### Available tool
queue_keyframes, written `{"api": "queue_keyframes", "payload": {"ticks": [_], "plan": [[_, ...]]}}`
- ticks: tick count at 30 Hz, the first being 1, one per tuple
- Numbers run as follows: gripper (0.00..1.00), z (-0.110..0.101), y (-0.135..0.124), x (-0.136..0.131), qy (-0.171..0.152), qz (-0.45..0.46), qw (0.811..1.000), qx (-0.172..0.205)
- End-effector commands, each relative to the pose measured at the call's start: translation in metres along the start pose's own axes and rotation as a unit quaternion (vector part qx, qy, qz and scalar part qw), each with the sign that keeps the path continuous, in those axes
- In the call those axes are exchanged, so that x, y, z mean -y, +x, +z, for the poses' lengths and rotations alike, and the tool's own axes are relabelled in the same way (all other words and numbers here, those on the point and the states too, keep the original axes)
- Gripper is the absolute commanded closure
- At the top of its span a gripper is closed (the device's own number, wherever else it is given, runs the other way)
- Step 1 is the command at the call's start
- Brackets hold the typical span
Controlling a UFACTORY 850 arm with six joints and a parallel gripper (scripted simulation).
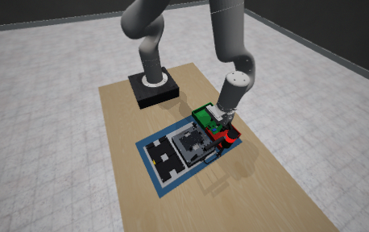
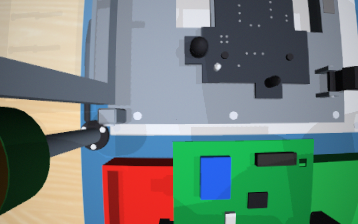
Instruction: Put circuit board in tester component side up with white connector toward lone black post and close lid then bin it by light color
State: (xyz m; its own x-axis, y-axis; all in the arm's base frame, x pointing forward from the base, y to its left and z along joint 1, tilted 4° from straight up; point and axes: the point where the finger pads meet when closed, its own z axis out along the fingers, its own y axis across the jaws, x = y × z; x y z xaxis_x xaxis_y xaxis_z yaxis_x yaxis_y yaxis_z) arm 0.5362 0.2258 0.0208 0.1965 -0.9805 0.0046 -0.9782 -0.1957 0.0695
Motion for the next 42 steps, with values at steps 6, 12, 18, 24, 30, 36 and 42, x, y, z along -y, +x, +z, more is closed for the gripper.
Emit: {"api": "queue_keyframes", "payload": {"ticks": [6,12,18,24,30,36,42], "plan": [[0.21,0.014,-0.048,0.011,0.001,0.001,1.000,-0.001],[0.21,0.017,-0.060,0.013,0.001,0.001,1.000,-0.001],[0.21,0.018,-0.062,0.013,0.001,0.001,1.000,-0.001],[0.21,0.018,-0.062,0.013,0.001,0.001,1.000,-0.001],[0.21,0.018,-0.062,0.013,0.001,0.001,1.000,-0.001],[0.21,0.024,-0.062,0.013,0.001,0.001,1.000,-0.001],[0.21,0.031,-0.062,0.013,0.001,0.001,1.000,-0.001]]}}
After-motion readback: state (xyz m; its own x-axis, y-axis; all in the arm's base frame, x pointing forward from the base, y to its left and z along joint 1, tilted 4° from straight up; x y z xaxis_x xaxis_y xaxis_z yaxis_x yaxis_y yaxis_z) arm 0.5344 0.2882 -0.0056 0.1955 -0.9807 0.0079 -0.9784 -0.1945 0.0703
